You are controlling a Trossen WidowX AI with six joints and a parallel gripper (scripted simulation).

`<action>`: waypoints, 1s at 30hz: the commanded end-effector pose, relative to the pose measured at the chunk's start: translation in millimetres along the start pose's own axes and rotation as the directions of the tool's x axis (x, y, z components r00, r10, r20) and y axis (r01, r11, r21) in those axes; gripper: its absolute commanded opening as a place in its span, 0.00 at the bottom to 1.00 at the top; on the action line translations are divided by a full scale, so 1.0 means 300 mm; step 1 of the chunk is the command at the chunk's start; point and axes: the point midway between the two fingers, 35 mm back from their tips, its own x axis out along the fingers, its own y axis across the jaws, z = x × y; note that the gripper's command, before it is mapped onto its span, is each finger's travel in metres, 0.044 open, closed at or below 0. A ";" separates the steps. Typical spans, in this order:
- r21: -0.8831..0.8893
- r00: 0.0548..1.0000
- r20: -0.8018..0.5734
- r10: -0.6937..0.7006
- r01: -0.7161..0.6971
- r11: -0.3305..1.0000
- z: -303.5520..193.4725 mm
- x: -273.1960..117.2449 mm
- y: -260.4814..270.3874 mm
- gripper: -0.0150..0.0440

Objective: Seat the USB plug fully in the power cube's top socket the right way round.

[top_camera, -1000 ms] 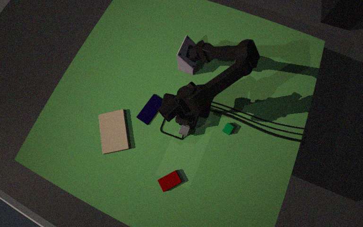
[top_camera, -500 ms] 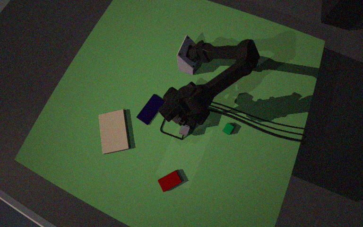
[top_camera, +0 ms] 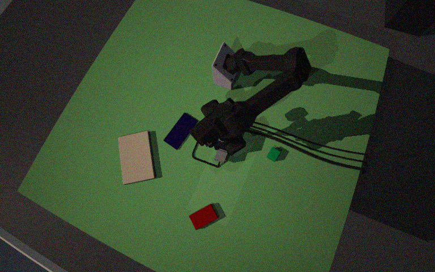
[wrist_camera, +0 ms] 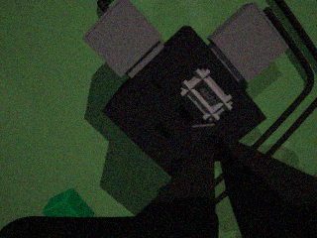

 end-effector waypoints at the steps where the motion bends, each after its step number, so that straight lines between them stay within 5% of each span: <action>1: 0.104 1.000 0.000 -0.001 0.001 0.995 0.000 0.001 0.000 0.25; 30: 0.760 1.000 0.000 -0.001 0.000 0.650 0.000 0.001 0.000 0.25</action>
